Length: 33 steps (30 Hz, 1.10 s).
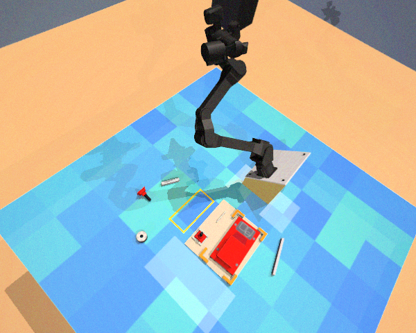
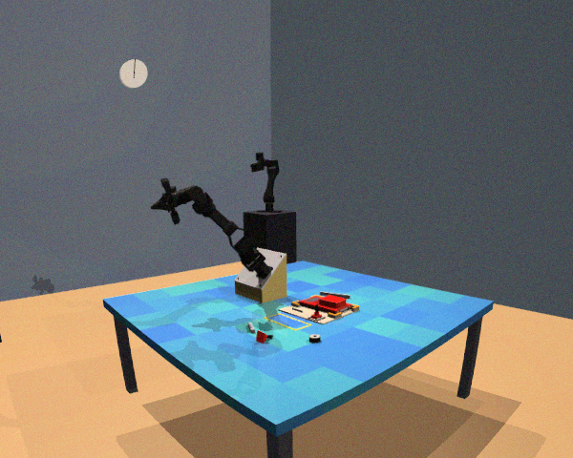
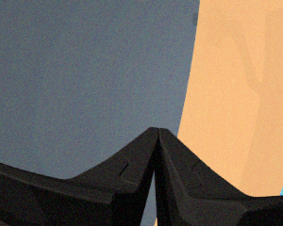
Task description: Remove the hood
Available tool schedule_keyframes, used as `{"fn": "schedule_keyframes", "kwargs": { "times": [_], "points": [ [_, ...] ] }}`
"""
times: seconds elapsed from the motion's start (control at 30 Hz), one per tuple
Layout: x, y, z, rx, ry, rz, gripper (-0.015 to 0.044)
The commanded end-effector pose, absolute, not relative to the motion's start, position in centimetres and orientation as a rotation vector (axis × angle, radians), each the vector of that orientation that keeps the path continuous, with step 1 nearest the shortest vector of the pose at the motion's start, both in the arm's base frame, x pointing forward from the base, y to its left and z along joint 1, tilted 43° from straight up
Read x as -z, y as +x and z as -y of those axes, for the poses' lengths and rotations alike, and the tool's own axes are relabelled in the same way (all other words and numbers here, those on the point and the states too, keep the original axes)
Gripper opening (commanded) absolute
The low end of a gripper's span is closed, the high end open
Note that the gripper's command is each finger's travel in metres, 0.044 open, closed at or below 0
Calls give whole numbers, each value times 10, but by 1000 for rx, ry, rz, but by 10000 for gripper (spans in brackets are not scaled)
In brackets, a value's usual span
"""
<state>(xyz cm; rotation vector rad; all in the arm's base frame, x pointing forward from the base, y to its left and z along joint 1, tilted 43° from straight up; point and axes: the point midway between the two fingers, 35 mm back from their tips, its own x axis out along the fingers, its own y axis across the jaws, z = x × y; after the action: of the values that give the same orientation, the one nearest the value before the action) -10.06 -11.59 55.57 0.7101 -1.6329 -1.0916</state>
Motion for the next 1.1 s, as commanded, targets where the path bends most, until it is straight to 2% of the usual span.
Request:
{"fn": "schedule_keyframes", "kwargs": {
  "times": [0.0, 0.3, 0.53, 0.67, 0.93, 1.07],
  "points": [
    [-556, -102, 115, 1093, 705, 1637, 26],
    [-559, -175, 64, 1185, 444, 1863, 263],
    [-555, -197, 28, 1258, 282, 1966, 440],
    [-552, -214, 5, 1289, 194, 2029, 440],
    [-533, -255, -83, 1394, -115, 2233, 440],
    [-524, -254, -112, 1420, -218, 2301, 440]
  ]
}}
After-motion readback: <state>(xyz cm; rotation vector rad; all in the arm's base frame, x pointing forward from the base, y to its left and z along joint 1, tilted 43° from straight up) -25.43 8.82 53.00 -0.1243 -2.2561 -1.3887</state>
